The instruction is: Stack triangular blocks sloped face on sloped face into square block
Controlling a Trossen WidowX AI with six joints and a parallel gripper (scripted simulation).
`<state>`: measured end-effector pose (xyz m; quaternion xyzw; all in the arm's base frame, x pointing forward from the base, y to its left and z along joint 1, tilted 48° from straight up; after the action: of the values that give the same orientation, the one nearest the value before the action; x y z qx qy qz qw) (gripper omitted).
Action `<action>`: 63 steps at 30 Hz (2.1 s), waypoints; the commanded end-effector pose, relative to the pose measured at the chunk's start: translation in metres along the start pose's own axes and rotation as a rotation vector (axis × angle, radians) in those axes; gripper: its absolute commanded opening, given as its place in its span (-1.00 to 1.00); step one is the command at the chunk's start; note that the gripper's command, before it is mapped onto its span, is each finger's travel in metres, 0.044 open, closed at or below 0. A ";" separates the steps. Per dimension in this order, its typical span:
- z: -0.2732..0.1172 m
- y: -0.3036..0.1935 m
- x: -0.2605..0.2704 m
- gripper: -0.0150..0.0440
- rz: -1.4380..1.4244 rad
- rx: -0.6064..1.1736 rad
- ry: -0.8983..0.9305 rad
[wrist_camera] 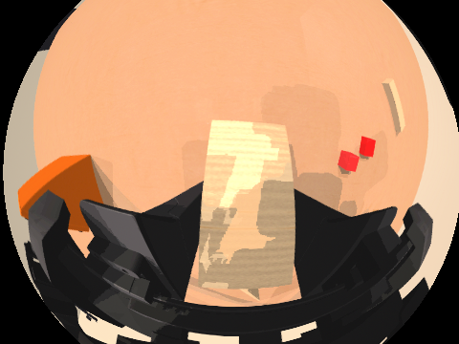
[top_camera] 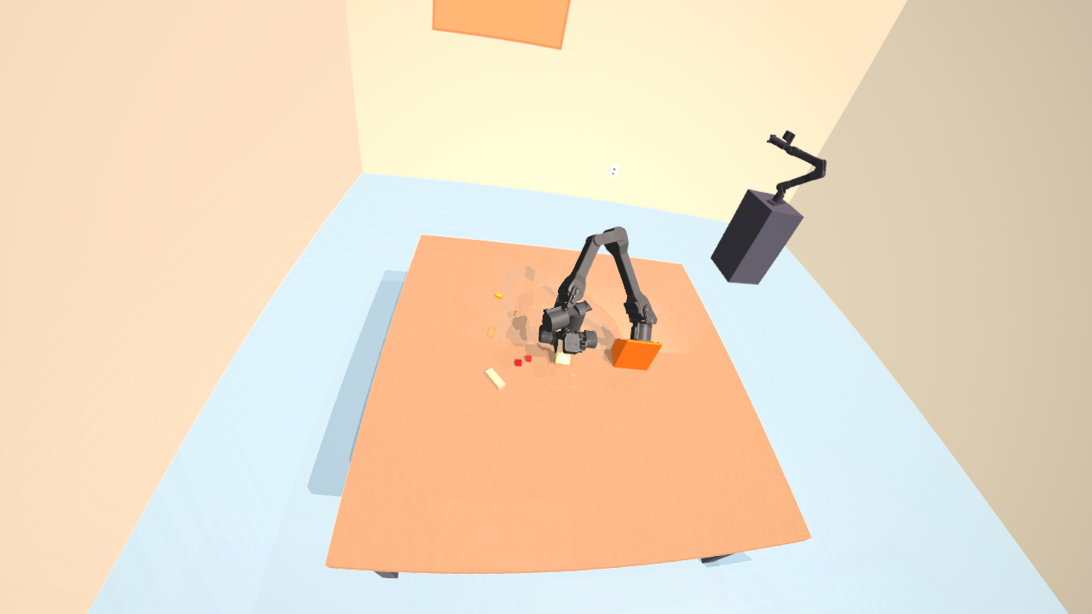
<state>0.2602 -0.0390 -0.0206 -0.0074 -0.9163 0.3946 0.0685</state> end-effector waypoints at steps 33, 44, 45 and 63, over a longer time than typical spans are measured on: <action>0.026 0.000 -0.001 0.40 0.007 -0.003 0.003; 0.026 0.000 -0.001 1.00 0.007 -0.003 0.003; 0.026 0.000 -0.001 1.00 0.007 -0.003 0.003; -0.032 0.000 -0.003 1.00 0.003 -0.017 -0.009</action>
<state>0.2681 -0.0146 -0.0002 -0.0073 -0.9179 0.3921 0.0612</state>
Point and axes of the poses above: the point midway between the two fingers, 35 mm back from their tips, its own z axis out along the fingers, its own x axis across the jaws, y = z × x, the point moved 3 cm from there along -z, back along the fingers, and after that the axes turned 11 degrees about -z, right-handed, at the moved point
